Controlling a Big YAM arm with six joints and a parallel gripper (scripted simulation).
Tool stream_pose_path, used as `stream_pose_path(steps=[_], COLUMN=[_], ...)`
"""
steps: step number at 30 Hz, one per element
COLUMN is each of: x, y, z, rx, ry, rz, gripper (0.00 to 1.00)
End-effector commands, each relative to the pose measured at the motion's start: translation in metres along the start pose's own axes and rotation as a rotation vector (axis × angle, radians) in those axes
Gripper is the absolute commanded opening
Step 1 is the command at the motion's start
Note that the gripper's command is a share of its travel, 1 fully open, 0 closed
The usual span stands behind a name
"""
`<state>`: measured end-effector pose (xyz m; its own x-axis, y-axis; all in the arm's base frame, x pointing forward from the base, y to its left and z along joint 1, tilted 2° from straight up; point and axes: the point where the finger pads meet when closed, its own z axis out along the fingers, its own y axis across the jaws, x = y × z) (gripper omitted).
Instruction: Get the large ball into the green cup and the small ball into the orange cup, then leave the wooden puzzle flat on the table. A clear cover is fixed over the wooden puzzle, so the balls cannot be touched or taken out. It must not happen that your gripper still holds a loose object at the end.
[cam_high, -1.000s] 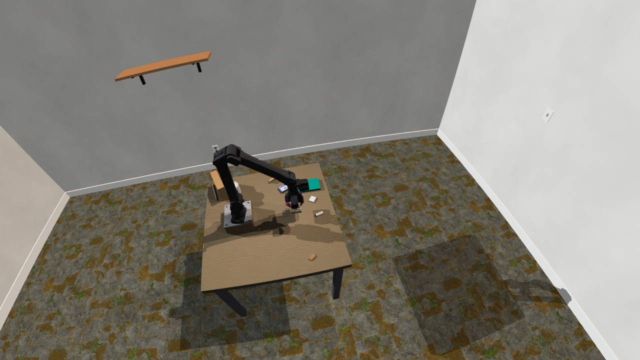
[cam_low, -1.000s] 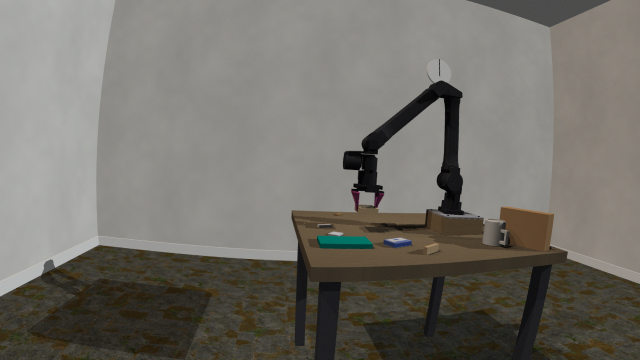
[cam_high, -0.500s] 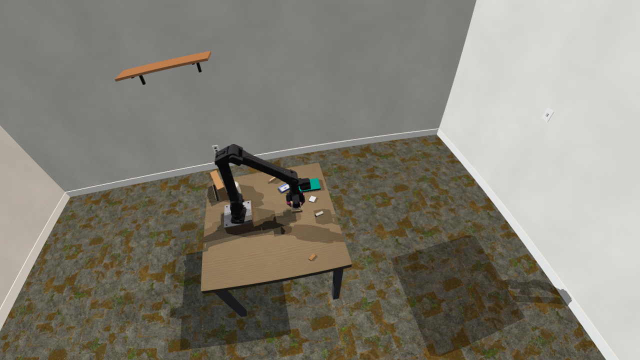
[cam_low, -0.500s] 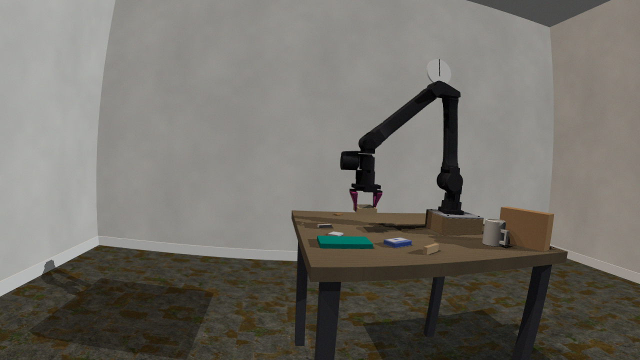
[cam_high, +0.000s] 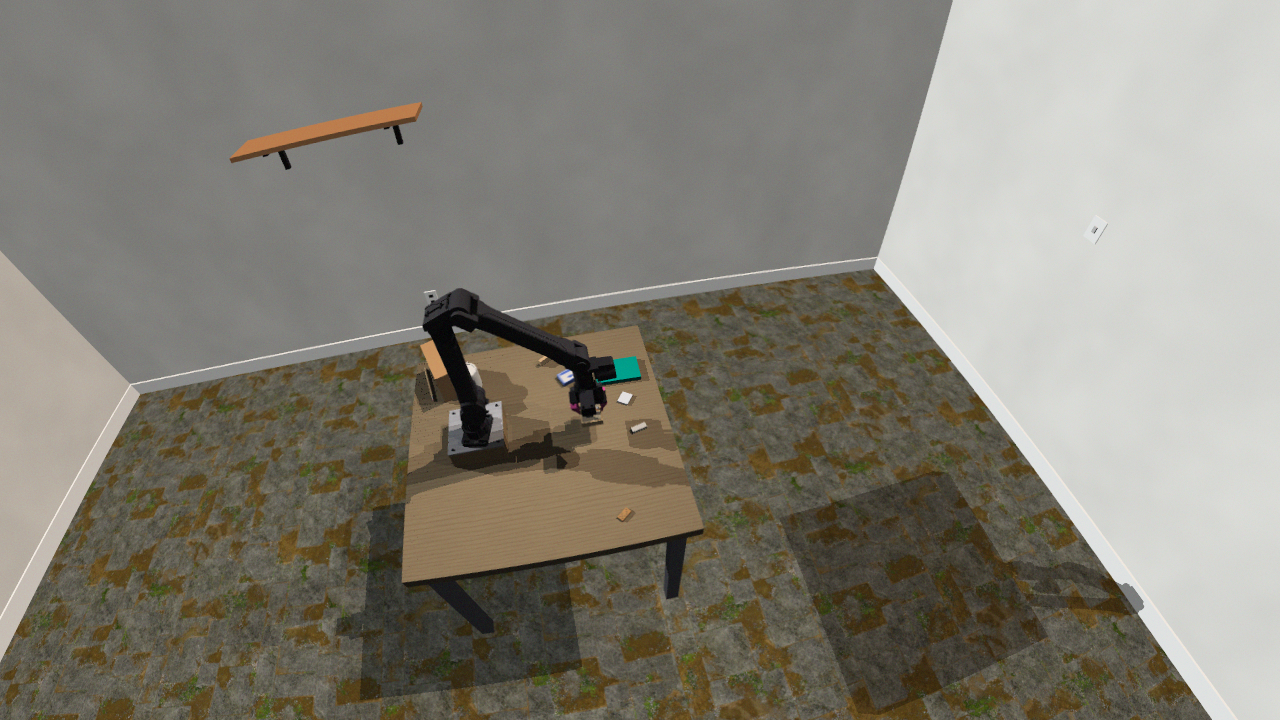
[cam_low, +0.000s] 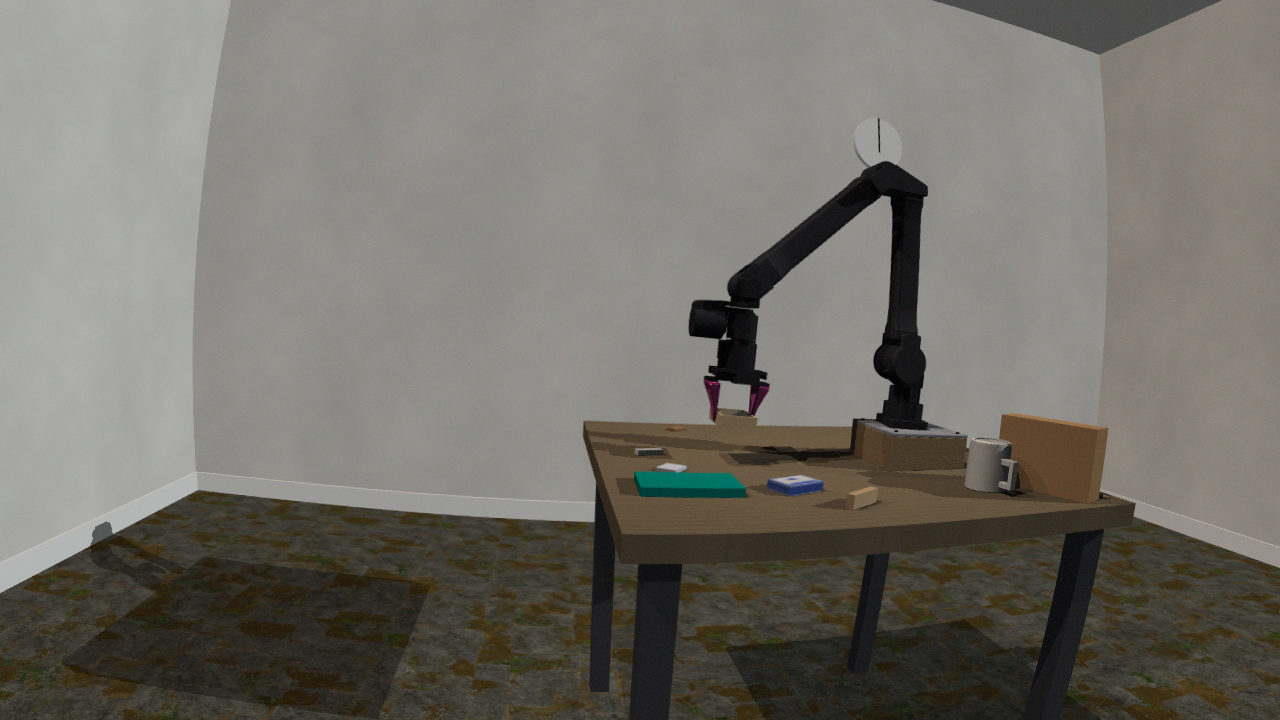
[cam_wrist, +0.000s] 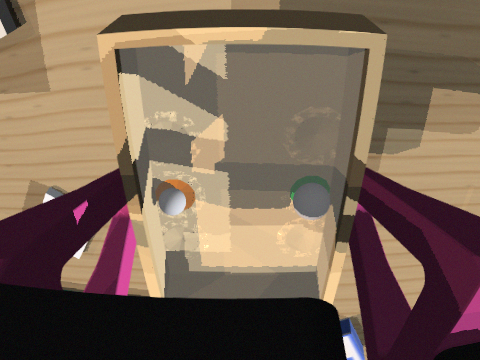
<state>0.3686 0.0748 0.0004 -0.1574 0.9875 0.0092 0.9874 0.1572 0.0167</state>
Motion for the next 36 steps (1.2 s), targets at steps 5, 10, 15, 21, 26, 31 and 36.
stream_pose_path(steps=[5, 10, 15, 21, 26, 31, 36], x=[0.0, 0.0, 0.0, 0.0, 0.0, 0.0, 0.0], y=[0.014, 0.007, 0.006, 0.005, 0.005, 0.006, 0.008], z=[-0.003, -0.003, -0.002, -0.002, -0.002, -0.003, -0.004], rx=[0.033, 0.035, 0.034, 0.031, 0.026, 0.021, 0.013], ry=[-0.007, -0.006, -0.006, -0.007, -0.007, -0.007, -0.006], rz=[-0.005, -0.005, -0.005, -0.005, -0.005, -0.005, -0.005], gripper=[0.69, 0.69, 0.69, 0.69, 0.69, 0.69, 0.69])
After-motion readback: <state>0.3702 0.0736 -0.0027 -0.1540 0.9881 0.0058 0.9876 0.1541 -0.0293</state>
